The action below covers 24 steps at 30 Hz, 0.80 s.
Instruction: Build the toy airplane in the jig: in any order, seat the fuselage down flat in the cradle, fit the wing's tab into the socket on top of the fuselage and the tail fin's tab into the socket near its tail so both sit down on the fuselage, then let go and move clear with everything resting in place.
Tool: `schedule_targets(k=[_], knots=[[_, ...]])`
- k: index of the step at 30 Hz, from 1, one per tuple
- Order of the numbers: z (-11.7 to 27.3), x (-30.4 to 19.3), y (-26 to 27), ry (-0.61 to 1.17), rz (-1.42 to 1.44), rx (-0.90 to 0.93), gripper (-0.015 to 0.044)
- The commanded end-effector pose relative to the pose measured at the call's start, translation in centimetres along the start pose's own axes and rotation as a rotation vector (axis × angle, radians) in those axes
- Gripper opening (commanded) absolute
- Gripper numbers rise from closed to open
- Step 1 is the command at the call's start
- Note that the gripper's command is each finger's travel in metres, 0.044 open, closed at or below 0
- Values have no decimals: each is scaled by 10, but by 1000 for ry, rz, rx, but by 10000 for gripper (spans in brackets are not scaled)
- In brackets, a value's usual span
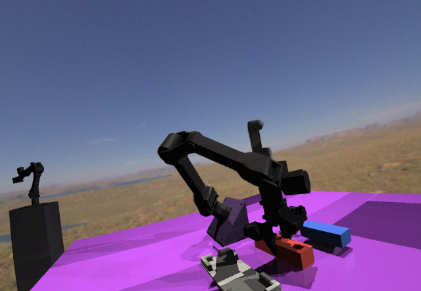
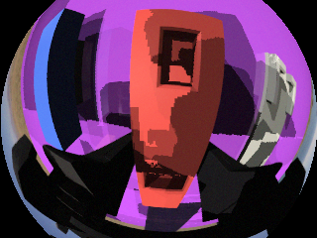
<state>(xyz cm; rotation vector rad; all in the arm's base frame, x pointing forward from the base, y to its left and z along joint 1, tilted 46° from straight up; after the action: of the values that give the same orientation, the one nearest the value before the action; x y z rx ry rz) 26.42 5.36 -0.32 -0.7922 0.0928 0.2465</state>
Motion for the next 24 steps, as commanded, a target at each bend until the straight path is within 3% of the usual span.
schedule_targets(k=[1, 5, 11, 24], knots=[[-1, -2, 0, 3, 9, -6, 184], [-1, -2, 0, 3, 9, -6, 157], [8, 1, 1, 1, 10, -4, 0], [46, 6, 2, -1, 11, 3, 0]])
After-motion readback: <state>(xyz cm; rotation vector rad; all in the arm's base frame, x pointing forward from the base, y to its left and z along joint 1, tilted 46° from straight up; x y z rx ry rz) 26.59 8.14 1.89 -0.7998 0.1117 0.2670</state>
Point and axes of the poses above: the point midway between the two fingers, 35 mm back from their tips, its own z axis back along the fingers, its own y axis across the jaws, x = y × z, the point moved 7 cm from there along z, back along the fingers, and after that the axes turned 12 degrees about z, right-handed, at the moved point
